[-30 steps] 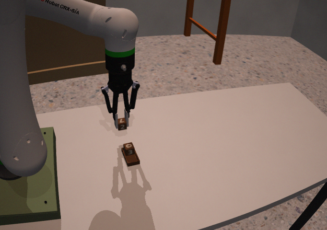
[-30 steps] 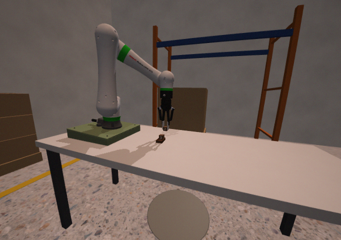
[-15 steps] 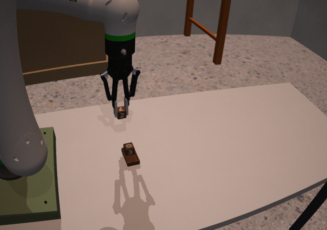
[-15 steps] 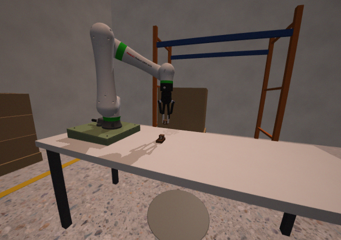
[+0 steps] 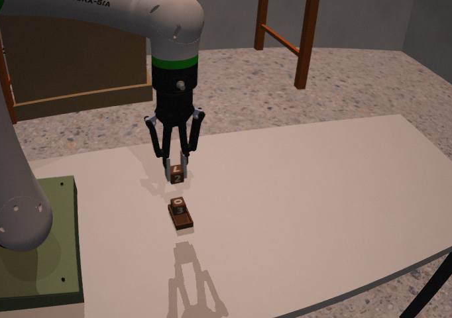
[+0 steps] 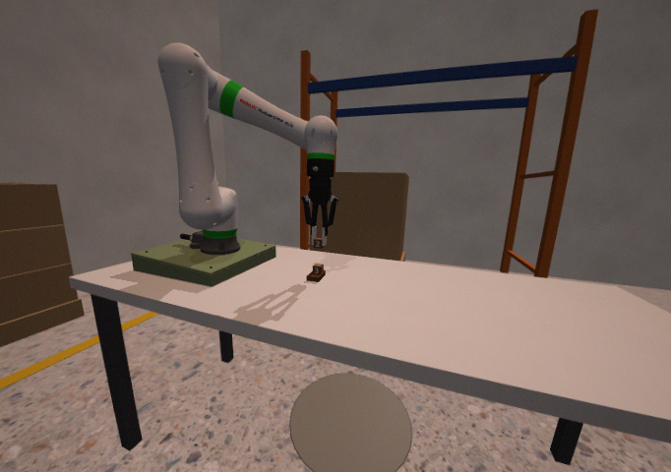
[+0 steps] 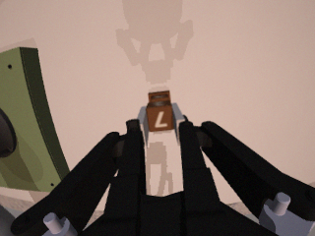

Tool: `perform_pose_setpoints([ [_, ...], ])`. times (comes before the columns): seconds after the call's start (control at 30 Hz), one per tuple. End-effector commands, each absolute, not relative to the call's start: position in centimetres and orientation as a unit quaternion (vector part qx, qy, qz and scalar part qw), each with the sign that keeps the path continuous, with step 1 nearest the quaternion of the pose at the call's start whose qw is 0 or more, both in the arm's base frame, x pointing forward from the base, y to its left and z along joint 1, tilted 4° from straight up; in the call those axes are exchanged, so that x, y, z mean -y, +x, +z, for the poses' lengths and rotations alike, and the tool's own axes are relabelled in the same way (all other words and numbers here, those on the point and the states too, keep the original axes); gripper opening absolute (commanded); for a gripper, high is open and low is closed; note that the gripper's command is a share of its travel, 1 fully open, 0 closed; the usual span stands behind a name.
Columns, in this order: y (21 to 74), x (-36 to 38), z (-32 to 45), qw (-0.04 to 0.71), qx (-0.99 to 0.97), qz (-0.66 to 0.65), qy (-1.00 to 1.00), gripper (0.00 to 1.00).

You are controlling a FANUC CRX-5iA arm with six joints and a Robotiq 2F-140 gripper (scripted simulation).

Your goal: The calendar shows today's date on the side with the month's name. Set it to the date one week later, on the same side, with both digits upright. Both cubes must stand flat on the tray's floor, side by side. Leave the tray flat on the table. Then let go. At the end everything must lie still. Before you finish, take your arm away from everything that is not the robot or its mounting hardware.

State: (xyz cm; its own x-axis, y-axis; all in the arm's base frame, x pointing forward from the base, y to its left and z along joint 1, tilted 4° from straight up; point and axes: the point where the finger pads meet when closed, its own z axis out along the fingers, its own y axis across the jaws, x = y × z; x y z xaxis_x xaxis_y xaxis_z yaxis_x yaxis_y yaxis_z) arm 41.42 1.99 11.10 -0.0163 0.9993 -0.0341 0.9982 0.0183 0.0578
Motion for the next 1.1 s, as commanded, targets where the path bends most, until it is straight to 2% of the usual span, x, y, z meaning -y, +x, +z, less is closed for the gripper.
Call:
perform_pose_setpoints([
  [0.0,41.5,1.5,11.6,0.029,-0.715,0.011,0.699,0.17],
  [0.67,41.3,2.4,11.4,0.029,-0.715,0.011,0.698,0.17],
  [1.07,41.6,2.5,8.4,0.029,-0.715,0.011,0.698,0.17],
])
